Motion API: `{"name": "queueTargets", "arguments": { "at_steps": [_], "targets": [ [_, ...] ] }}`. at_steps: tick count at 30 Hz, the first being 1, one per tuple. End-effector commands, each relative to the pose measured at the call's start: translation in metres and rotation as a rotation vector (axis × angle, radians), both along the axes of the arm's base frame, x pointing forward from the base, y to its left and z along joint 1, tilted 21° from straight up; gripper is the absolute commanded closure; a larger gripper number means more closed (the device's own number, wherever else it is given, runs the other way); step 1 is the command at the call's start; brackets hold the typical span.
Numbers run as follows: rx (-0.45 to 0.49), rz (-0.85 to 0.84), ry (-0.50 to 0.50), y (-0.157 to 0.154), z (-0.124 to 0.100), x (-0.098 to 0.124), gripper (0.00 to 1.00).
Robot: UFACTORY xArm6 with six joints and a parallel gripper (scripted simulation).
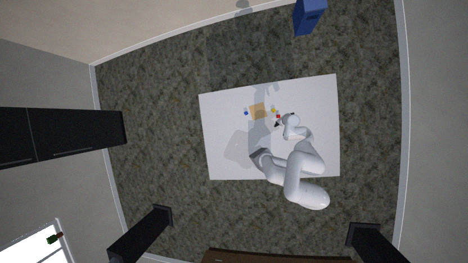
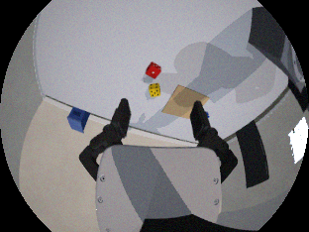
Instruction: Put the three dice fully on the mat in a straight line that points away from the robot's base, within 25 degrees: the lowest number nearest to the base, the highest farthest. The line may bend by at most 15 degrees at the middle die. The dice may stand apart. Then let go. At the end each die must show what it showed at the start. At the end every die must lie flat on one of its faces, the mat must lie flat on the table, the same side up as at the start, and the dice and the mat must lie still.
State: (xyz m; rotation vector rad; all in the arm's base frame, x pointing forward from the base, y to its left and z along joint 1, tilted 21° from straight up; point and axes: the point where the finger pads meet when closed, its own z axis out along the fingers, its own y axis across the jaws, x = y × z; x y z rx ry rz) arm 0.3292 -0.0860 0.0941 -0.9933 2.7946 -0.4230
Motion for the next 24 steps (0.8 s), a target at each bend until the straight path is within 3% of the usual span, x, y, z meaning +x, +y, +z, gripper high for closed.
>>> {"name": "queueTargets", "arguments": {
  "at_steps": [1, 5, 24],
  "targets": [
    [-0.079, 0.144, 0.038, -0.0172, -0.0072, -0.0019, 0.00],
    [-0.114, 0.217, 0.066, -0.0248, -0.0111, -0.0045, 0.00],
    [-0.120, 0.230, 0.071, -0.0261, -0.0118, -0.0050, 0.00]
  ]
}}
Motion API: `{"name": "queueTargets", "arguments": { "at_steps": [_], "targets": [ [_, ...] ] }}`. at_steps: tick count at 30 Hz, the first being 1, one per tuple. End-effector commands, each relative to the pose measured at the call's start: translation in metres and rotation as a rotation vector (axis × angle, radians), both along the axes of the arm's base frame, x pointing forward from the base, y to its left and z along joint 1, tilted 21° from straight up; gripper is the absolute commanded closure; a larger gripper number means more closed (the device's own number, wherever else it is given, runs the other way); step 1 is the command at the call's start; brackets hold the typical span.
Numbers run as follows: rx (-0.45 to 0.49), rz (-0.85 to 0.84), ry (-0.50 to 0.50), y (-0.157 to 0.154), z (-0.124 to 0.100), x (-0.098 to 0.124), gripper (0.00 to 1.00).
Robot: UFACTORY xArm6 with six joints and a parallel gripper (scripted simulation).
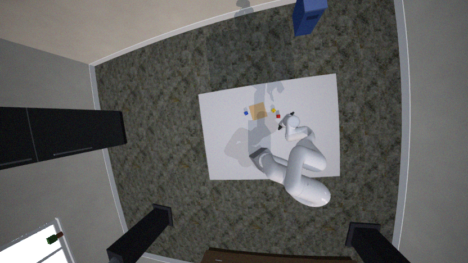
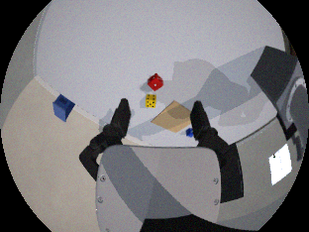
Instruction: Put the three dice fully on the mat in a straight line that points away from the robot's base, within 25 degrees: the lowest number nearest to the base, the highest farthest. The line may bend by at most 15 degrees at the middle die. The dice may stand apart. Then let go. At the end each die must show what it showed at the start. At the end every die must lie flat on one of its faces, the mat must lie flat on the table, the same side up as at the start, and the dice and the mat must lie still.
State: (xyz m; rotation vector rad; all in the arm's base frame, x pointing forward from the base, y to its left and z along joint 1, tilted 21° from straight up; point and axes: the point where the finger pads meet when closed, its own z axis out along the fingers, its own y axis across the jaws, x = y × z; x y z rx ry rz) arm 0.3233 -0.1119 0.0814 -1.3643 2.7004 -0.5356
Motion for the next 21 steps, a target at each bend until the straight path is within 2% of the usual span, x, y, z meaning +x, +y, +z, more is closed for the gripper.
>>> {"name": "queueTargets", "arguments": {
  "at_steps": [1, 8, 21],
  "targets": [
    [-0.001, 0.000, -0.003, 0.000, 0.001, 0.001, 0.00],
    [-0.002, 0.000, -0.003, -0.002, -0.005, 0.003, 0.00],
    [-0.001, 0.000, -0.003, -0.013, -0.039, 0.011, 0.00]
  ]
}}
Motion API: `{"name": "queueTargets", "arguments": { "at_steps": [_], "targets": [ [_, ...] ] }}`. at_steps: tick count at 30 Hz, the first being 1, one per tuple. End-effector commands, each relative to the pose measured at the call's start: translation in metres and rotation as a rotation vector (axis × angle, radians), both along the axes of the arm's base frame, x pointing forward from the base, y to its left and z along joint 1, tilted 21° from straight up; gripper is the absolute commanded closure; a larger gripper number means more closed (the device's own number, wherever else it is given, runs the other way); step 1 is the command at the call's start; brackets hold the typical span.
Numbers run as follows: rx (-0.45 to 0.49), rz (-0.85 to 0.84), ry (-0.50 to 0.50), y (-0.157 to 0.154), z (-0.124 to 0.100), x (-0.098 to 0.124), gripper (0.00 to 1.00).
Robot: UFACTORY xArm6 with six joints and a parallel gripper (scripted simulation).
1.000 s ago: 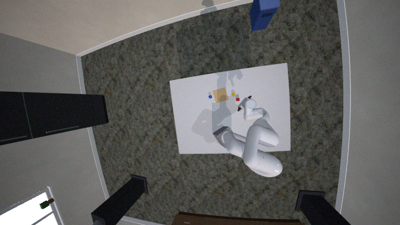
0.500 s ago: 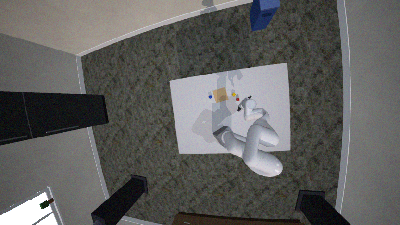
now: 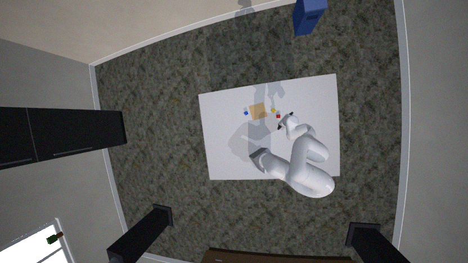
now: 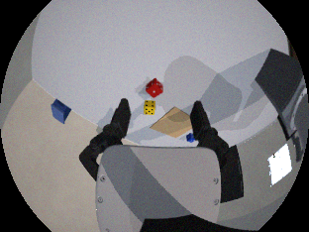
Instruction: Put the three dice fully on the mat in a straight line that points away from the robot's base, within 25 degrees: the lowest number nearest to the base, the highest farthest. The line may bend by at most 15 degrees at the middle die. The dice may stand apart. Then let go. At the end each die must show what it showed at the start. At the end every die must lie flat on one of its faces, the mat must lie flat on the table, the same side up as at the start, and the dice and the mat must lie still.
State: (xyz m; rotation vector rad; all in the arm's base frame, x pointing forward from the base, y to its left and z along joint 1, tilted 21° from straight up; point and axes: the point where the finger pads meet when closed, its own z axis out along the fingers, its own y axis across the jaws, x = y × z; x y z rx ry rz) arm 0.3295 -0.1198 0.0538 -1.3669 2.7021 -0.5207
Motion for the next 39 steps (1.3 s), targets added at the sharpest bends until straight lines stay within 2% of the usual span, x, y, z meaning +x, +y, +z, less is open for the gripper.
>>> {"name": "queueTargets", "arguments": {
  "at_steps": [1, 11, 19, 39],
  "targets": [
    [-0.010, -0.001, -0.007, -0.006, -0.015, 0.006, 0.00],
    [-0.010, -0.001, -0.007, -0.016, -0.048, 0.015, 0.00],
    [-0.010, -0.001, -0.007, -0.020, -0.061, 0.018, 0.00],
    [-0.010, -0.001, -0.007, -0.021, -0.065, 0.019, 0.00]
  ]
}}
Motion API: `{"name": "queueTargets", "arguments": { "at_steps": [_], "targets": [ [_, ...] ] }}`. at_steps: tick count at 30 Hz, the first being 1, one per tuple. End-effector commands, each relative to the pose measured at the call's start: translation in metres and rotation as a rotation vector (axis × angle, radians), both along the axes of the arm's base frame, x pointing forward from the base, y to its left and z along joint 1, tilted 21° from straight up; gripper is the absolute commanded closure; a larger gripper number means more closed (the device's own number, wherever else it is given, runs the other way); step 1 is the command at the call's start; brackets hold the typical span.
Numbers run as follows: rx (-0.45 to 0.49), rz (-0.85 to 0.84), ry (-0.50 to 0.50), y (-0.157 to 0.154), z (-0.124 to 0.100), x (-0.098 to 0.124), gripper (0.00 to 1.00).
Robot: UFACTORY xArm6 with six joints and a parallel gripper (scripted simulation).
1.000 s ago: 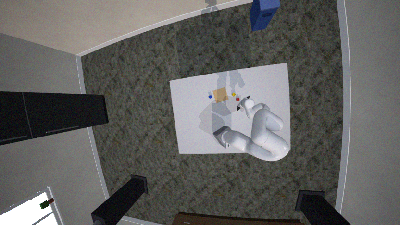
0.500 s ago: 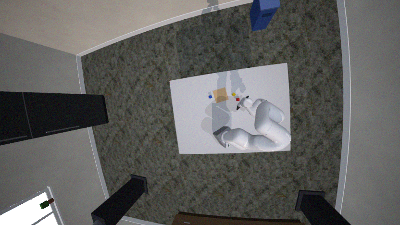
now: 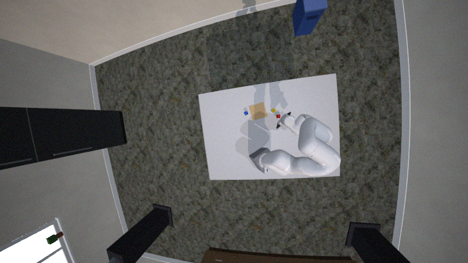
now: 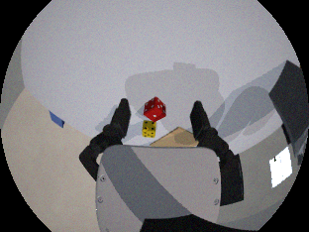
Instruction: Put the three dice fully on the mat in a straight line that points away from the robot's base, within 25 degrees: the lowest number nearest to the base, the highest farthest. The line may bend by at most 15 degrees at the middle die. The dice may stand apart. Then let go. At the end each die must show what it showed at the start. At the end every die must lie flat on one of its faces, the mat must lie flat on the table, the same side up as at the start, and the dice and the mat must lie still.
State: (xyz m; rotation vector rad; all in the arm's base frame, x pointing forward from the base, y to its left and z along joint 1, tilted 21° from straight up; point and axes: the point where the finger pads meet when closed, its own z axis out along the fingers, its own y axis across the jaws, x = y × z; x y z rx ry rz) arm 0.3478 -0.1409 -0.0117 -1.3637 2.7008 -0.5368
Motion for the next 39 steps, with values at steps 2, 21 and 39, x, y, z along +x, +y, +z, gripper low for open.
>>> {"name": "queueTargets", "arguments": {
  "at_steps": [2, 21, 39],
  "targets": [
    [-0.001, 0.001, -0.003, 0.000, 0.001, 0.001, 0.00],
    [-0.001, 0.001, -0.003, 0.000, 0.001, 0.001, 0.00],
    [-0.001, 0.001, -0.003, 0.025, 0.000, 0.029, 0.00]
  ]
}}
